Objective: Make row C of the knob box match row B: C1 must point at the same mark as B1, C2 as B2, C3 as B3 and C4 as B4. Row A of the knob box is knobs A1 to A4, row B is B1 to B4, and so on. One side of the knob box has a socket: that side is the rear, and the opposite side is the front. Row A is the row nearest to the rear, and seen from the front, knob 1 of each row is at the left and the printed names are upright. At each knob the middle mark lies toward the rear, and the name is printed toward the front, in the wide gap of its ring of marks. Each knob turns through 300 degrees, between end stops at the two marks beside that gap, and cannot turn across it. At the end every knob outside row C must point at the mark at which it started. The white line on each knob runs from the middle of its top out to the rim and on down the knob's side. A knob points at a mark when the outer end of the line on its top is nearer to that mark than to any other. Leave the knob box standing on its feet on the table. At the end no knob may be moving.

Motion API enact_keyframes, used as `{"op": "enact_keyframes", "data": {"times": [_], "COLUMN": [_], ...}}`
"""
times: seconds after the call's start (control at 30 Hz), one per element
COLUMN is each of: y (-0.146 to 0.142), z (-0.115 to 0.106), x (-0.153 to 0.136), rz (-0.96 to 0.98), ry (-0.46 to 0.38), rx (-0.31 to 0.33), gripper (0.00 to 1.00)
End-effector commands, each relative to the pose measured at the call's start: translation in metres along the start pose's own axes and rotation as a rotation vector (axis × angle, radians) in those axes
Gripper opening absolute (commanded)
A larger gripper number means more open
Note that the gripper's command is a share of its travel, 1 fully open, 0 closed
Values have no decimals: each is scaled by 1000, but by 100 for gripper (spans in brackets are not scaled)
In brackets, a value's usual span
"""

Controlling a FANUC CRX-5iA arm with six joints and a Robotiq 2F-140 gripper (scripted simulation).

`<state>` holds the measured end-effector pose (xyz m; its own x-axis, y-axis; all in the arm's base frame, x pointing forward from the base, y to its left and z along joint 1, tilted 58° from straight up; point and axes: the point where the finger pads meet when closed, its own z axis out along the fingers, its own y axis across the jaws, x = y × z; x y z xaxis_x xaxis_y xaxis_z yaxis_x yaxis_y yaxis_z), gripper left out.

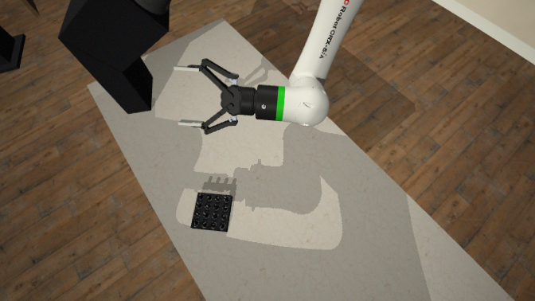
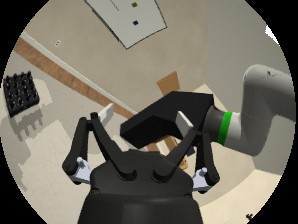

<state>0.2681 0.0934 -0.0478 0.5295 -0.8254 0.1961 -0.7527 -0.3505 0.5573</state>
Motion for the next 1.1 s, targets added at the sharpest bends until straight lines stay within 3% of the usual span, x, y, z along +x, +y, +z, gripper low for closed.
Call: {"op": "enact_keyframes", "data": {"times": [0.0,0.63,0.73,0.83,1.03,1.07], "y": [0,-1,-11,-31,-58,-58], "z": [0,-1,-4,-13,-25,-25], "x": [0,1,4,12,21,21], "rz": [0,-2,-19,-57,-109,-109], "ry": [0,-4,-28,-81,-156,-156], "rx": [0,9,66,193,365,365], "gripper": [100,100,100,100,100,100]}}
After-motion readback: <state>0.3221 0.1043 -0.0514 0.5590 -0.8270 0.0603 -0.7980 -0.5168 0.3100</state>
